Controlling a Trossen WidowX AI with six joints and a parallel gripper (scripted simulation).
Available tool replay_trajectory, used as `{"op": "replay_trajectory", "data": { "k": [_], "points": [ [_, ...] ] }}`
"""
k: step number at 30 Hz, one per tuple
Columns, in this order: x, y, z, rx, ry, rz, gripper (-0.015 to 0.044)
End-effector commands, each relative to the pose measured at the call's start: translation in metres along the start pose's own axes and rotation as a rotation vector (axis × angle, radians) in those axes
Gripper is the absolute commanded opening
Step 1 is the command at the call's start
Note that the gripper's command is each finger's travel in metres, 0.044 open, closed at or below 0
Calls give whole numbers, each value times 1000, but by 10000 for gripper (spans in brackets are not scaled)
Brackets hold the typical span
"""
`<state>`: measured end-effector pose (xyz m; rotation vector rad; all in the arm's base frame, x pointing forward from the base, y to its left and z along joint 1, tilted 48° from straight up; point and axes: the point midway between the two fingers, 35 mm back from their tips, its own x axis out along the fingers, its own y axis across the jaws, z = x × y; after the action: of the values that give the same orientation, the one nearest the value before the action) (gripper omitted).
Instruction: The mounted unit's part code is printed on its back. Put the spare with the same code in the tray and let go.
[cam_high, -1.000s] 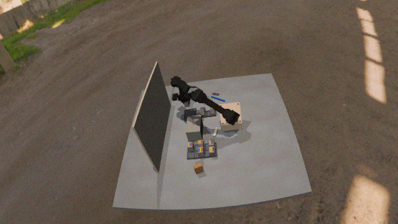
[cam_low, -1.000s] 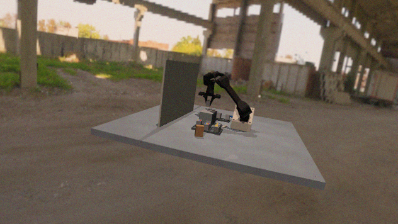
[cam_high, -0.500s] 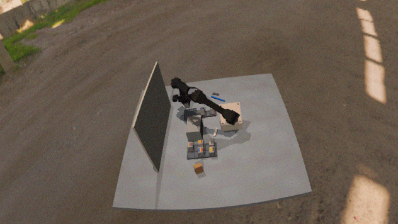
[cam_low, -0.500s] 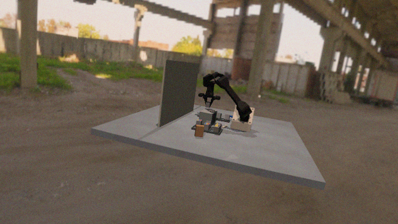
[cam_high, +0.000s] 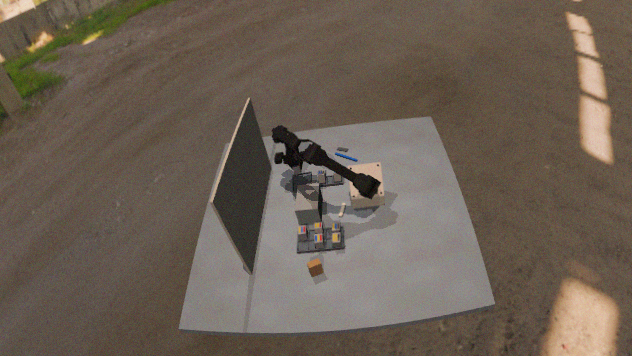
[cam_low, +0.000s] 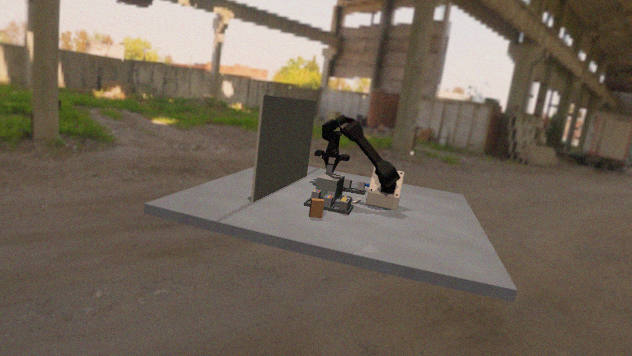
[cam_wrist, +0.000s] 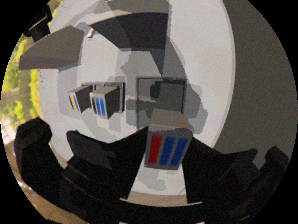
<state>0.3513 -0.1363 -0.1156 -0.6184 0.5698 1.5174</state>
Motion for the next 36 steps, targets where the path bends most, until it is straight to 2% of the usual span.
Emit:
{"op": "replay_trajectory", "data": {
  "k": [1,36],
  "points": [
    [4,0,0,6,-3,-2,0],
    [32,1,2,5,-5,-2,0]
  ]
}}
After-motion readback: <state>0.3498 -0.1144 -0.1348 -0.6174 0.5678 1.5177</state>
